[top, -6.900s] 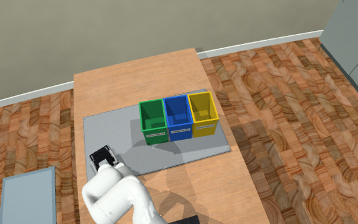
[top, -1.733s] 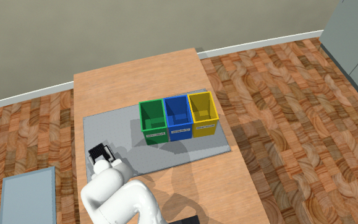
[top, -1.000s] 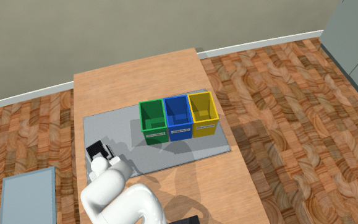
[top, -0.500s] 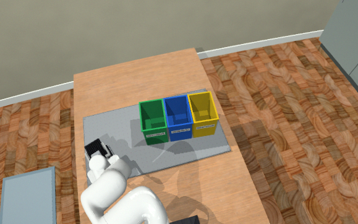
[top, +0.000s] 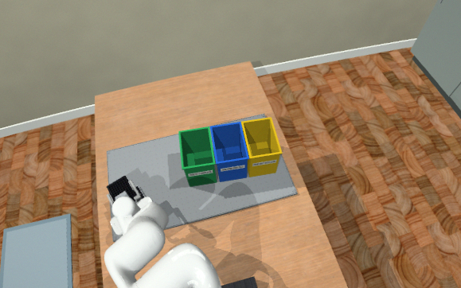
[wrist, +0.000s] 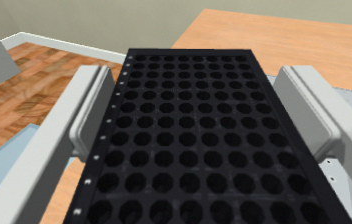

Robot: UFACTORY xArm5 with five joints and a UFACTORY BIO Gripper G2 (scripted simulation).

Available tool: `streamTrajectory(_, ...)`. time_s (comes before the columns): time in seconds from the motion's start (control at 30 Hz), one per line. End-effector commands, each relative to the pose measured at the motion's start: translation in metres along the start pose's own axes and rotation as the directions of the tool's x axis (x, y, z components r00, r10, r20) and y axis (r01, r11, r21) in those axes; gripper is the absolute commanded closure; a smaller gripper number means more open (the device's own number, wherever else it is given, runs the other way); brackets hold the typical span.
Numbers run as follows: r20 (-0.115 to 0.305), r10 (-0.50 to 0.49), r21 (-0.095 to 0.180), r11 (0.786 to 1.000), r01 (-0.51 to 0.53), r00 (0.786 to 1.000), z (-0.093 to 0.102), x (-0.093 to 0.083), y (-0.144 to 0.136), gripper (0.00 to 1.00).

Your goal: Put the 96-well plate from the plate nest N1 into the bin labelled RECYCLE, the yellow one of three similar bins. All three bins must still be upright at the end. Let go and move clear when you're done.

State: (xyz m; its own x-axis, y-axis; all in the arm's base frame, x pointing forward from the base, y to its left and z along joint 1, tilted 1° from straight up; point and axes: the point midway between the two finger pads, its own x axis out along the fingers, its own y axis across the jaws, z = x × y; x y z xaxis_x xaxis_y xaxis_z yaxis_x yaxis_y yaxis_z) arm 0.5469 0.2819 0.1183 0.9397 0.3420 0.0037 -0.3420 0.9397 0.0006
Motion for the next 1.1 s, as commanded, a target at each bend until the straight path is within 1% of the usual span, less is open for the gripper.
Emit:
streamTrajectory(0.0,0.002,0.000,0.009,1.000,0.000,1.000,0.012,0.001,0.000,1.00)
streamTrajectory(0.07,0.002,0.000,0.009,1.000,0.000,1.000,0.012,0.001,0.000,1.00)
streamTrajectory(1.07,0.003,0.000,0.009,1.000,0.000,1.000,0.058,0.001,0.000,1.00)
